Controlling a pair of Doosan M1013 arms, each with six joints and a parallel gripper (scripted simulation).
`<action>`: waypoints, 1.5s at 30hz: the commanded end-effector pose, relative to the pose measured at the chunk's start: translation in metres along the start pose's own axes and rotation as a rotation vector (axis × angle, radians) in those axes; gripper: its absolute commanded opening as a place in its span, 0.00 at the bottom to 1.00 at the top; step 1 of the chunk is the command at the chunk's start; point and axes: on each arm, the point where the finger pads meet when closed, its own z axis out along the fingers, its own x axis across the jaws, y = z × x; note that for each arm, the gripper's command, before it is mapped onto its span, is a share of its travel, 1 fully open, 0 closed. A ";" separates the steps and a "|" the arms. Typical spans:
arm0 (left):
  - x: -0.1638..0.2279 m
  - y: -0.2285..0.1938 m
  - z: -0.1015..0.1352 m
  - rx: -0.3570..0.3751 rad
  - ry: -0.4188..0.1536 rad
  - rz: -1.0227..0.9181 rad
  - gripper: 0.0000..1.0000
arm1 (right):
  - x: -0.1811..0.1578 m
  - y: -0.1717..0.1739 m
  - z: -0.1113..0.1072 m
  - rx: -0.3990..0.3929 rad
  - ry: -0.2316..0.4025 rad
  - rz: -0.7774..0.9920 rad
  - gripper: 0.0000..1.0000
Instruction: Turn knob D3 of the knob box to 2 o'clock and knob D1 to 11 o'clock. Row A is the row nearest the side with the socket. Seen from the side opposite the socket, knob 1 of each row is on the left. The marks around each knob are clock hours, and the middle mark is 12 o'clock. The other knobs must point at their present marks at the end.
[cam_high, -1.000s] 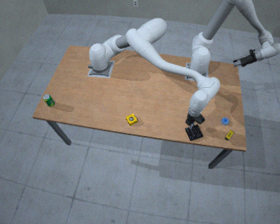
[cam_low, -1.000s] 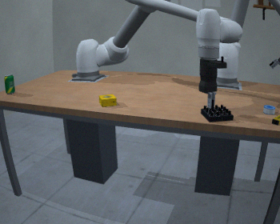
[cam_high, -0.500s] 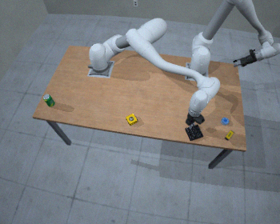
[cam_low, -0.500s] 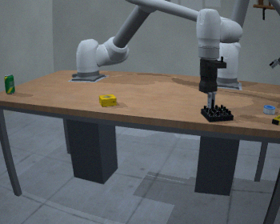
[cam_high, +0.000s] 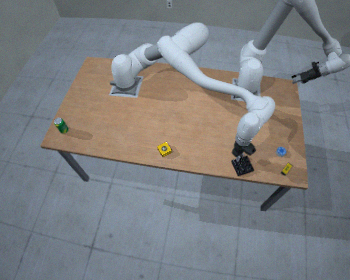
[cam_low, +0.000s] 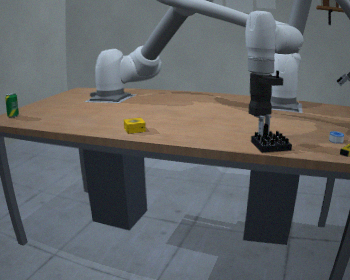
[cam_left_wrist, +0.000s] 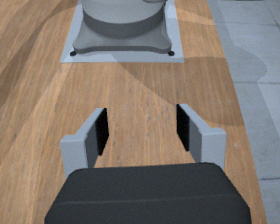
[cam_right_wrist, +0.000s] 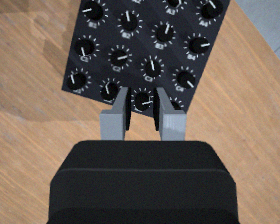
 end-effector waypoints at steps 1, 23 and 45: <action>0.000 0.000 0.000 -0.001 0.000 0.000 1.00 | 0.000 0.000 -0.002 0.002 -0.001 0.000 0.46; 0.000 0.000 0.000 -0.001 0.000 0.000 1.00 | 0.000 0.000 -0.040 0.002 -0.001 0.000 0.46; 0.000 0.000 0.000 -0.001 0.000 0.000 1.00 | 0.001 -0.085 -0.137 0.002 -0.001 0.000 1.00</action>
